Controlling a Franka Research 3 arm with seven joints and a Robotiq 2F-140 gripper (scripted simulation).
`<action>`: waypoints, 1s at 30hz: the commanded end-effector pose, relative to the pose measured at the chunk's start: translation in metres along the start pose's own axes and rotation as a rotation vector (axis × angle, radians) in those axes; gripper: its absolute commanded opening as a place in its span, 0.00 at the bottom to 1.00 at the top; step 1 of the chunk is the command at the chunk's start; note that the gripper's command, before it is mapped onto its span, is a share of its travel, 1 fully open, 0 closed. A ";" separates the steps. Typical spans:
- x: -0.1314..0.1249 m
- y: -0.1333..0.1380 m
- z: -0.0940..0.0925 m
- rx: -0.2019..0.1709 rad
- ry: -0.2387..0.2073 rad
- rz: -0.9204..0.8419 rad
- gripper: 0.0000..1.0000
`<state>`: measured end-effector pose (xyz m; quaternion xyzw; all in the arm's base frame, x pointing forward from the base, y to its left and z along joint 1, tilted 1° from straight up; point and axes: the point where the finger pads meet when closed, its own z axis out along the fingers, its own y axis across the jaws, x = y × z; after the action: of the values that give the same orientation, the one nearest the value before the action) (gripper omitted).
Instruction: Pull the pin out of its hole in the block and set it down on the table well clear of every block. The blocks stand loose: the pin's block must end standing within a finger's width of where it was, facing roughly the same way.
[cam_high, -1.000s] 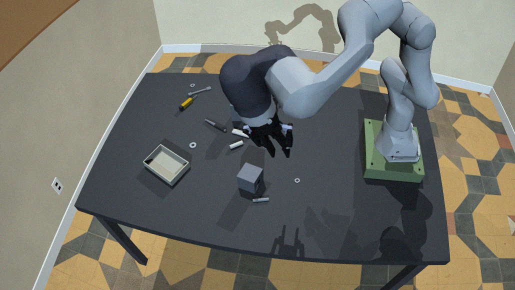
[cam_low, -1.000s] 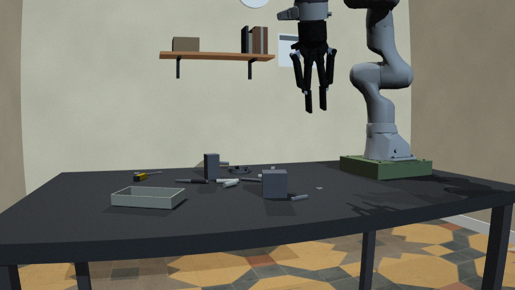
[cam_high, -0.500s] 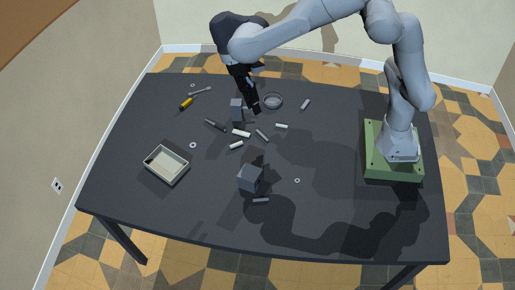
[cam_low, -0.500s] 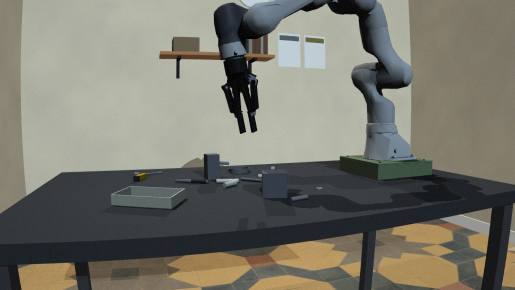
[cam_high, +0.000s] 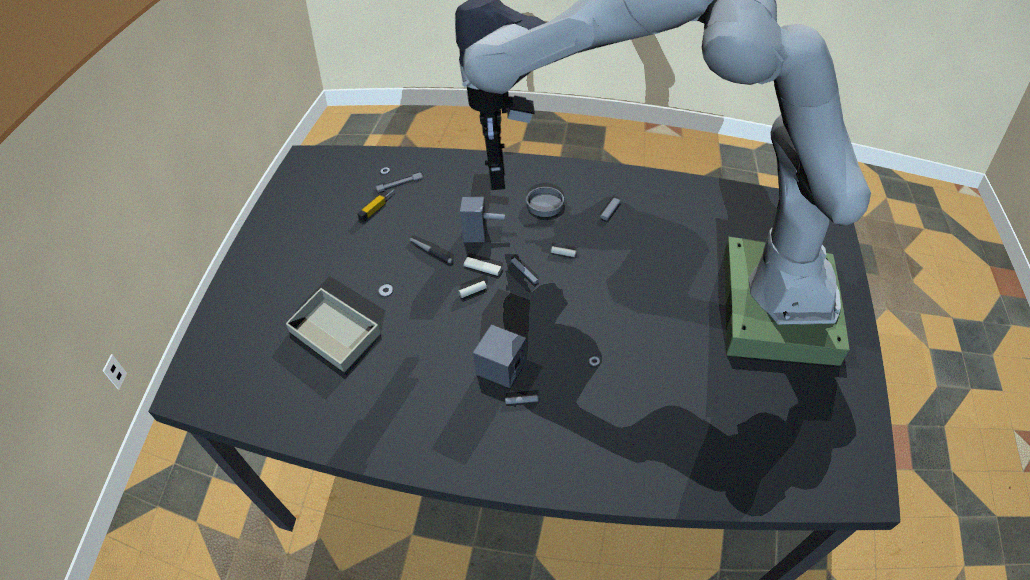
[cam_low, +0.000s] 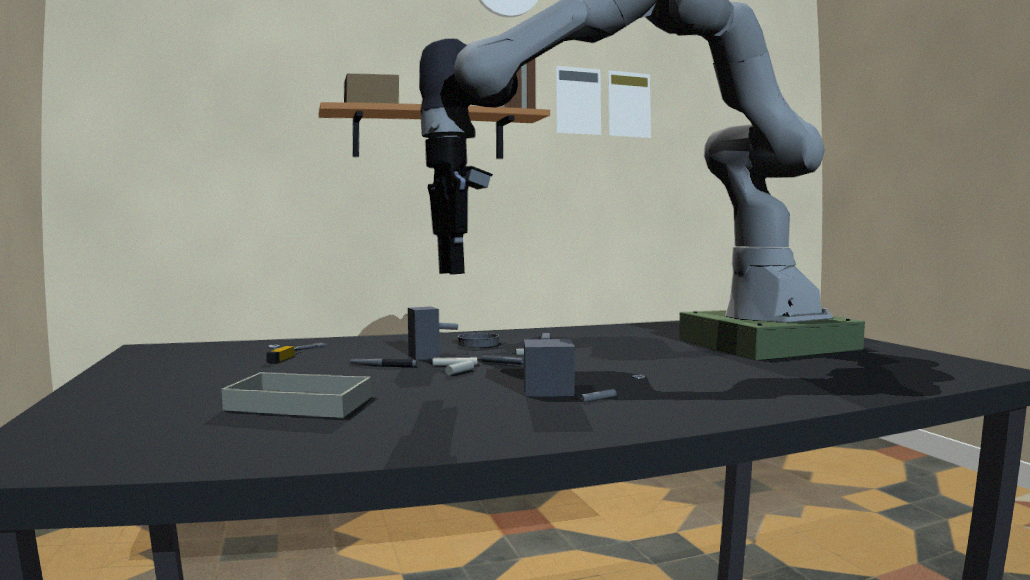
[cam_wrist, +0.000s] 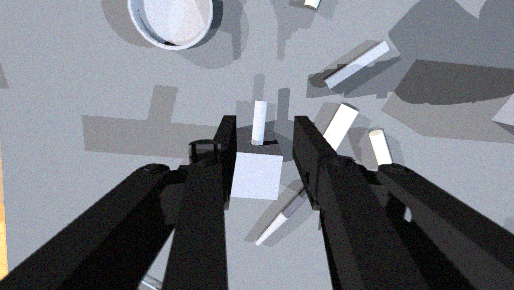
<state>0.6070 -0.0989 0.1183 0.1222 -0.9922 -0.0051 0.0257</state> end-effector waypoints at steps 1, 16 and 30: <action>-0.012 0.001 -0.001 0.019 -0.036 0.089 0.32; -0.012 0.001 -0.001 0.019 -0.036 0.089 0.32; -0.015 0.007 -0.001 0.018 -0.040 0.088 0.32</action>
<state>0.6183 -0.0935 0.1194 0.0832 -0.9965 0.0033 0.0072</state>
